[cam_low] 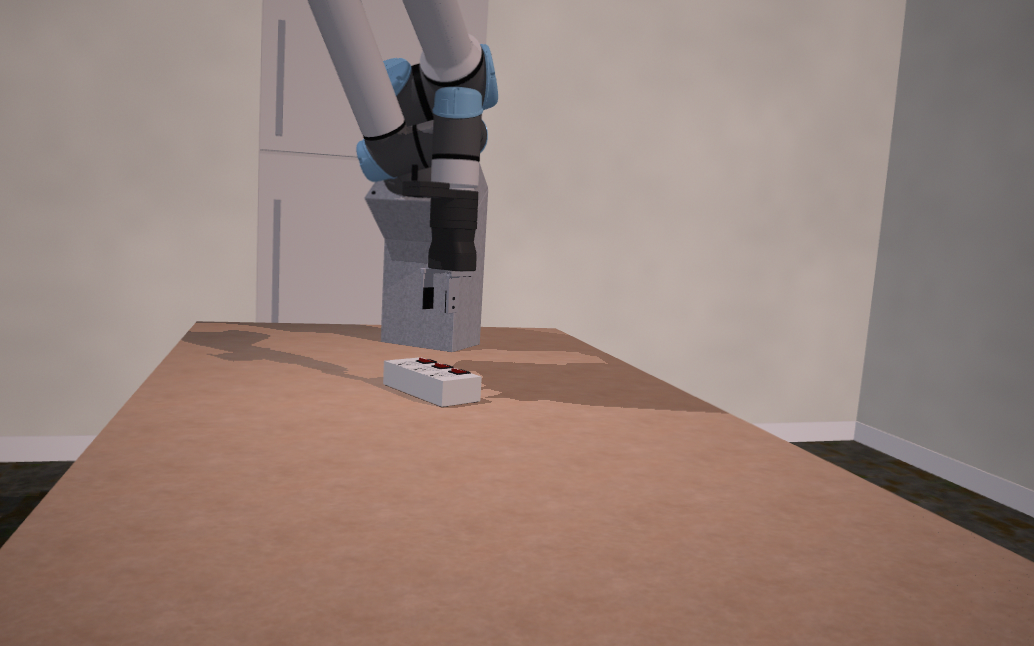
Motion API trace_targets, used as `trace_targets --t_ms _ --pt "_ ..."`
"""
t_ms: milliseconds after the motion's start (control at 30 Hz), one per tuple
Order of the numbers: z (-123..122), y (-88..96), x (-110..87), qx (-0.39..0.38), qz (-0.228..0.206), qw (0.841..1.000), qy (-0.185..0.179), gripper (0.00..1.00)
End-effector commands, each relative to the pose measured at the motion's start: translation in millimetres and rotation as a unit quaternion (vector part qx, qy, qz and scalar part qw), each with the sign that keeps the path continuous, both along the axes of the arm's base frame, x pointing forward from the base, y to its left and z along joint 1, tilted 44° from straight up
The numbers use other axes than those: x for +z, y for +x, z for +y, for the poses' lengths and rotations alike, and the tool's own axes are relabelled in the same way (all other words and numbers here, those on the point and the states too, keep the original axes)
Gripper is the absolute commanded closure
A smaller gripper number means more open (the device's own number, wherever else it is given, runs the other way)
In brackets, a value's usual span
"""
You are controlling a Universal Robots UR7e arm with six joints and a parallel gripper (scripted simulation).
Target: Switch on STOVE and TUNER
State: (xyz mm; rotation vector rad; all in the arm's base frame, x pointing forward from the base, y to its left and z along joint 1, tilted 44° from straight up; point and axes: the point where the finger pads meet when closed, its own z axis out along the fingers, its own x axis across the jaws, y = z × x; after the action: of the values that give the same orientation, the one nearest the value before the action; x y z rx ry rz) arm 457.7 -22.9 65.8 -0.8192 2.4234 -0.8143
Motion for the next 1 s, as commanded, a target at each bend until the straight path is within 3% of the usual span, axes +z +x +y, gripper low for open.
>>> trace_targets --t_ms 0,167,367,433,933,967 --pt "-1.9 5.9 -0.9 -0.083 -0.038 0.994 0.057 0.00" --pt "-2.9 11.6 -3.4 -0.161 -0.080 0.977 0.119 0.00" --pt "-2.6 18.3 -6.9 -0.250 -0.128 0.941 0.189 0.00" --pt "-2.6 18.3 -6.9 -0.250 -0.128 0.941 0.189 0.00" --pt "3.9 34.0 -16.1 -0.428 -0.225 0.811 0.330 0.00" --pt "3.9 34.0 -16.1 -0.428 -0.225 0.811 0.330 0.00"
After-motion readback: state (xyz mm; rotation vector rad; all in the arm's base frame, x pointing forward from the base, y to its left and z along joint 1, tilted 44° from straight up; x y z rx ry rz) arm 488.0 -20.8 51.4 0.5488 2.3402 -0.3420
